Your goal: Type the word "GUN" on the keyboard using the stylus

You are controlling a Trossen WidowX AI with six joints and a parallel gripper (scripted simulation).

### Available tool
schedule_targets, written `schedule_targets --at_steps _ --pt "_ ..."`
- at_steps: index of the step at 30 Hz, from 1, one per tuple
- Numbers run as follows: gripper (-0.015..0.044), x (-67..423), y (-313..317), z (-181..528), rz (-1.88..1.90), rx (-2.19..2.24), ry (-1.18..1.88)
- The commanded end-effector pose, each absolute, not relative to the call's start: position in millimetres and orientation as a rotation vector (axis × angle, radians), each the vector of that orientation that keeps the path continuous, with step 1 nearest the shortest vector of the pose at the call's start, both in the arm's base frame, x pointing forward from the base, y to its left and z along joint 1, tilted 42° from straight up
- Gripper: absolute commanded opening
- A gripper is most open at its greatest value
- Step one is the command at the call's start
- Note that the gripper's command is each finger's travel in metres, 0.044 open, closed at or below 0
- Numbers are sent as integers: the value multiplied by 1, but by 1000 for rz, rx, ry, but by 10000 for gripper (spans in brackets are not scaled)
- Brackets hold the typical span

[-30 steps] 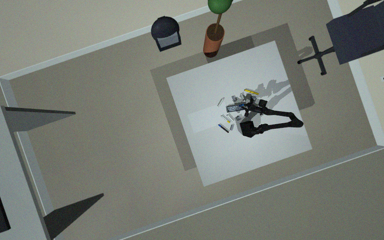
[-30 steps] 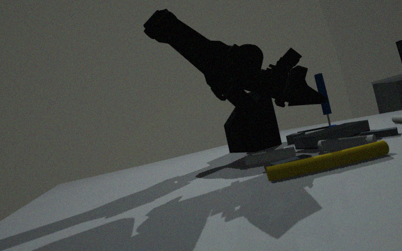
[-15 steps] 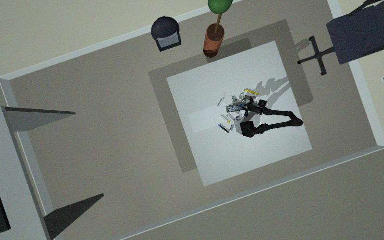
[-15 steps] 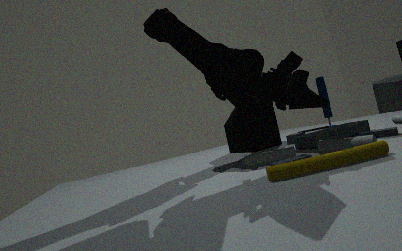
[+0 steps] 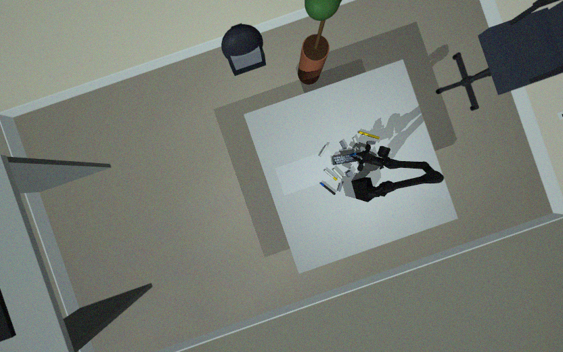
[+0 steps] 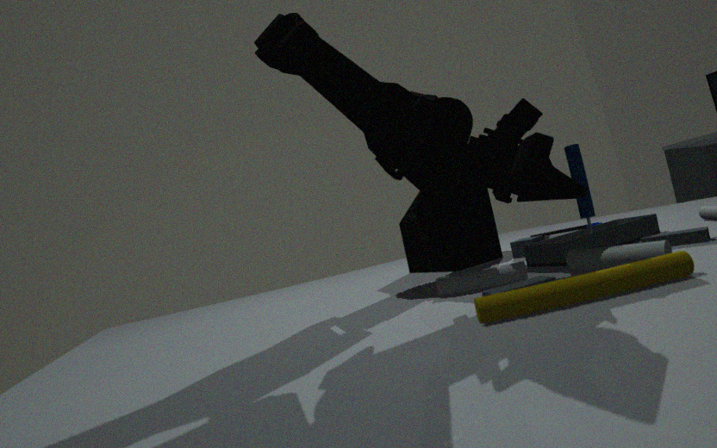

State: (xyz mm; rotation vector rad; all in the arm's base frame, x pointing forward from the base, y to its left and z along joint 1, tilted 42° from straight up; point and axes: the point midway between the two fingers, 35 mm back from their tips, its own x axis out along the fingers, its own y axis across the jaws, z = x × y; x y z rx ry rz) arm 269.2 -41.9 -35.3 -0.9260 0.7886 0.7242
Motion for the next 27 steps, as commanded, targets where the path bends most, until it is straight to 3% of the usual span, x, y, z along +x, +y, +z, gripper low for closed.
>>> schedule_targets --at_steps 1,27 --pt "81 270 -43 -37 728 -928 783" --pt "81 270 -33 -26 728 -928 783"
